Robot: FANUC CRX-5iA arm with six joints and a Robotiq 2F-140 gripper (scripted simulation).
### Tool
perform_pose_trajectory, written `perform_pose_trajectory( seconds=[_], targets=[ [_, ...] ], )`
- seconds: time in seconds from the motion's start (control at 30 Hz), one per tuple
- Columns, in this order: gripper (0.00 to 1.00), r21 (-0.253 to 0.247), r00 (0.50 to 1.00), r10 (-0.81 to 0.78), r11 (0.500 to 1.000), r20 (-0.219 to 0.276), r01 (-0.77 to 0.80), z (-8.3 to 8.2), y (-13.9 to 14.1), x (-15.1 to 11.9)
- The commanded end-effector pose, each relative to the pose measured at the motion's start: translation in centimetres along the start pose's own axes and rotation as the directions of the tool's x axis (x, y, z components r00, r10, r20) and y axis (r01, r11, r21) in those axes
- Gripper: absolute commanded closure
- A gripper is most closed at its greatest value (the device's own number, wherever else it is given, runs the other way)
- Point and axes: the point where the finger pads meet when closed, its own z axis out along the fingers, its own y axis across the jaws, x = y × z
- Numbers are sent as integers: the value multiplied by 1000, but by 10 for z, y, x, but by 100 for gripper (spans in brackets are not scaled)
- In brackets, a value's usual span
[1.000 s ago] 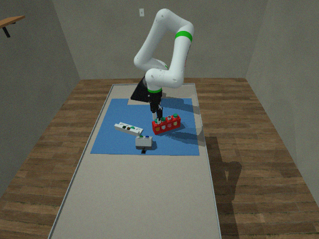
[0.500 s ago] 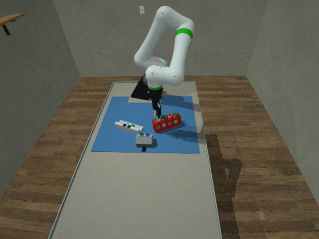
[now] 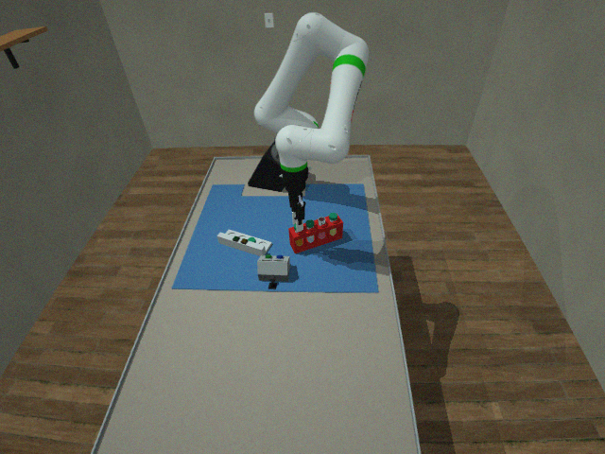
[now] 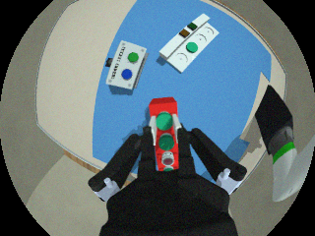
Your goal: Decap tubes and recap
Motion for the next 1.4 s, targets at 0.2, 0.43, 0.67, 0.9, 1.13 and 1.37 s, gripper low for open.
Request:
perform_pose_trajectory(
  seconds=[0.2, 0.43, 0.67, 0.9, 1.13, 1.37],
  targets=[
    [100, 0, 1000, 0, 1000, 0, 0, -12, 0, 0],
    [100, 0, 1000, 0, 1000, 0, 0, -27, 0, 0],
    [100, 0, 986, -166, 986, 0, 166, -36, 9, 14],
    [100, 0, 920, -392, 920, -1, 392, -36, 24, 34],
    [100, 0, 786, -618, 786, 0, 618, -36, 38, 55],
    [100, 0, 712, -702, 712, 0, 702, -36, 62, 89]
  ],
)
